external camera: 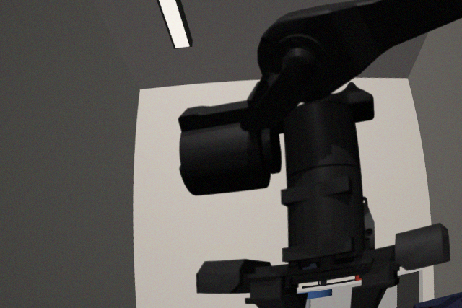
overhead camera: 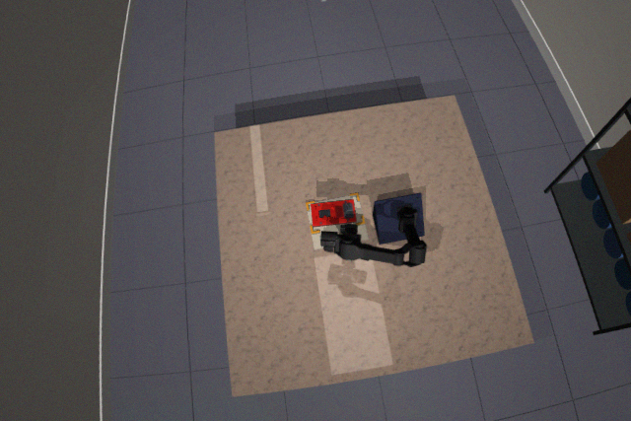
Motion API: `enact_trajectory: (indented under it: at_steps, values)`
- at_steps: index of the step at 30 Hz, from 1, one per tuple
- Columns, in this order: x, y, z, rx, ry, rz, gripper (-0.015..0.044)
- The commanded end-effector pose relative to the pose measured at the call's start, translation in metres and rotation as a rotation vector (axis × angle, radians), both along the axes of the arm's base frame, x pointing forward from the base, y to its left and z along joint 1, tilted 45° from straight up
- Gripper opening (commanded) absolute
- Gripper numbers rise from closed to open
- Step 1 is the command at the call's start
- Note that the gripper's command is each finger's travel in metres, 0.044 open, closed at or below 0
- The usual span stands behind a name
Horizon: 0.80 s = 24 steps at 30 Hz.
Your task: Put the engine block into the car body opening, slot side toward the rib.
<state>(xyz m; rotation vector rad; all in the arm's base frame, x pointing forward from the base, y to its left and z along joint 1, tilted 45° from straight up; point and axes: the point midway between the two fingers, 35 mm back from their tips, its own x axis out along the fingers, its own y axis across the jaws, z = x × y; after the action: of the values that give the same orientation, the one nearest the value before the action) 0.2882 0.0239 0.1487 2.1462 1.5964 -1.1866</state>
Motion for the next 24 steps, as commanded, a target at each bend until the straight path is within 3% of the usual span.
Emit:
enact_trajectory:
  at_steps: [1,24]
  values:
    - [0.004,-0.007,-0.005,-0.015,-0.039,0.037,0.0000]
    - [0.033,-0.043,-0.058,-0.073,-0.401,0.408,0.0000]
